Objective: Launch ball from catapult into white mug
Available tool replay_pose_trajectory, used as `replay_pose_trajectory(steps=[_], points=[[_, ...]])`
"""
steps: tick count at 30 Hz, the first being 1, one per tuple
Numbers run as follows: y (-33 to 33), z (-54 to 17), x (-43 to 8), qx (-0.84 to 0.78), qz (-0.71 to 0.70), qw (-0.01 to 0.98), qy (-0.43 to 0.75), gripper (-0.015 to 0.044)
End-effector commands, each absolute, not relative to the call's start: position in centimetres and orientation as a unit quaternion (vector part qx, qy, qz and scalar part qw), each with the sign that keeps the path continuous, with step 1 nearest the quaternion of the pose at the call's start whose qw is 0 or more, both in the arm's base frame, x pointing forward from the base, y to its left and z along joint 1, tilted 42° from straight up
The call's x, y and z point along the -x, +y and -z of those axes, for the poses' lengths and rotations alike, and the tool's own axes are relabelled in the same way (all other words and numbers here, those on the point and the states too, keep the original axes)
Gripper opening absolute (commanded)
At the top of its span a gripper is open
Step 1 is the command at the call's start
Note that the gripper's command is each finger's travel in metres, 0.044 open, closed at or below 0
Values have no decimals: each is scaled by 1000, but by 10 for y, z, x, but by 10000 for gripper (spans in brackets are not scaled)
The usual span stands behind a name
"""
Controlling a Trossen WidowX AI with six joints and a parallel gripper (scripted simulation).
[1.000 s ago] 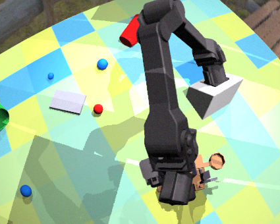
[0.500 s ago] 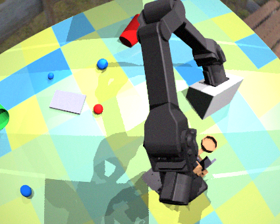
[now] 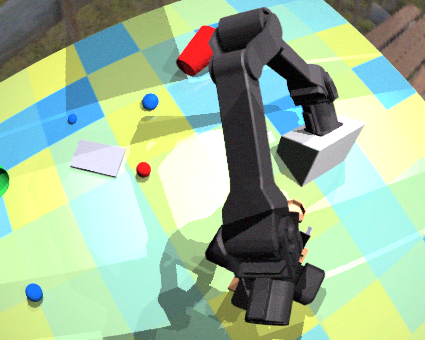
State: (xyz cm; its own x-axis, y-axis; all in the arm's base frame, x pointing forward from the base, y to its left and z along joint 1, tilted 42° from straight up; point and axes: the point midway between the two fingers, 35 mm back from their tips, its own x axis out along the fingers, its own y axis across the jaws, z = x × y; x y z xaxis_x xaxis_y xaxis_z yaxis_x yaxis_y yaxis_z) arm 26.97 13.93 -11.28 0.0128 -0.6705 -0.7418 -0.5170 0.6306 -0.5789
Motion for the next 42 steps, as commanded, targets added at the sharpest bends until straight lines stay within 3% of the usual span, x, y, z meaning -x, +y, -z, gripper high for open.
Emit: replay_pose_trajectory(steps=[1,42], points=[[149,113,-271,439,42,565,697,0],[121,149,-270,436,46,564,700,0]])
